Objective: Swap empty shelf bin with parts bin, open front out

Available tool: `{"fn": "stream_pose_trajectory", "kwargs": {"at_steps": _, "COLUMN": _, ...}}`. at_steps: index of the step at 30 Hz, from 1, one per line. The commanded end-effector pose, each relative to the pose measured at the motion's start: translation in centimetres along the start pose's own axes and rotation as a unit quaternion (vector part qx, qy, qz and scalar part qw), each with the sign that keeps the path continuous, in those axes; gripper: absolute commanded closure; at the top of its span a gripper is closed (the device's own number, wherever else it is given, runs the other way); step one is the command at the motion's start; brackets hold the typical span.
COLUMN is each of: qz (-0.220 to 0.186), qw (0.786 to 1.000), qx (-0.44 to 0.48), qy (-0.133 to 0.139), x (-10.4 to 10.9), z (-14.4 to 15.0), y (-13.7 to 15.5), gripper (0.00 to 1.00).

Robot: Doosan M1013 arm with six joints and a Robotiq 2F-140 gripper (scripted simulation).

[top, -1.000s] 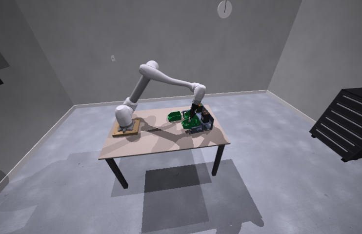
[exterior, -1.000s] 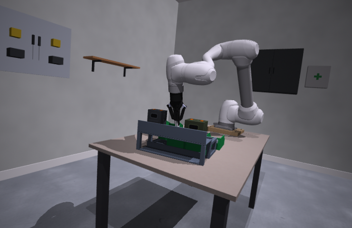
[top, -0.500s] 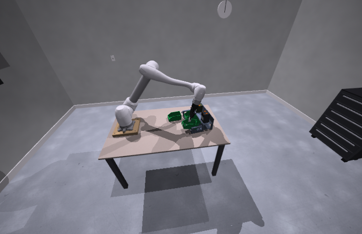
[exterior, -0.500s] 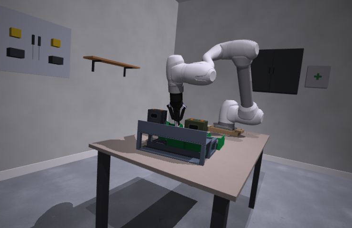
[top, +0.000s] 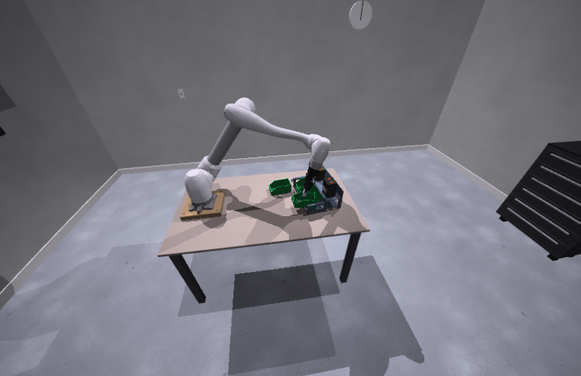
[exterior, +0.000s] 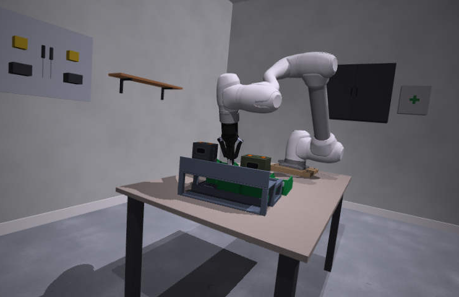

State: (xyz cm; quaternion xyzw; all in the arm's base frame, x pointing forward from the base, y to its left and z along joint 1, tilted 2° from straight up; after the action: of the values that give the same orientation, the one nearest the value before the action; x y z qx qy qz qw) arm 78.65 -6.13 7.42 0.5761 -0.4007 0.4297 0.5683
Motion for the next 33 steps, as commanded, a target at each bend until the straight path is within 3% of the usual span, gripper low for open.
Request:
{"fn": "stream_pose_trajectory", "kwargs": {"at_steps": 1, "qz": 0.0, "qw": 1.0, "qx": 0.0, "qy": 0.0, "x": -0.21, "z": -0.01, "y": -0.06, "gripper": 0.9}}
{"fn": "stream_pose_trajectory", "kwargs": {"at_steps": 33, "qz": 0.0, "qw": 1.0, "qx": 0.0, "qy": 0.0, "x": -1.12, "z": -0.05, "y": -0.34, "gripper": 0.9}}
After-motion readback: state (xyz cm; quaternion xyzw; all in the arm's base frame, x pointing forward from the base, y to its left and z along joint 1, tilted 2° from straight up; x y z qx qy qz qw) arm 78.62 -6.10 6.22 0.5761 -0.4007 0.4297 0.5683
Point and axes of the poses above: the point where the finger pads meet when closed, its own x axis back along the fingers, its own z axis across the jaws, y = z × x, the point moved 1 cm from there along x, back along the fingers, and after that the axes turned 8 degrees about -x, right-handed, at the moved point
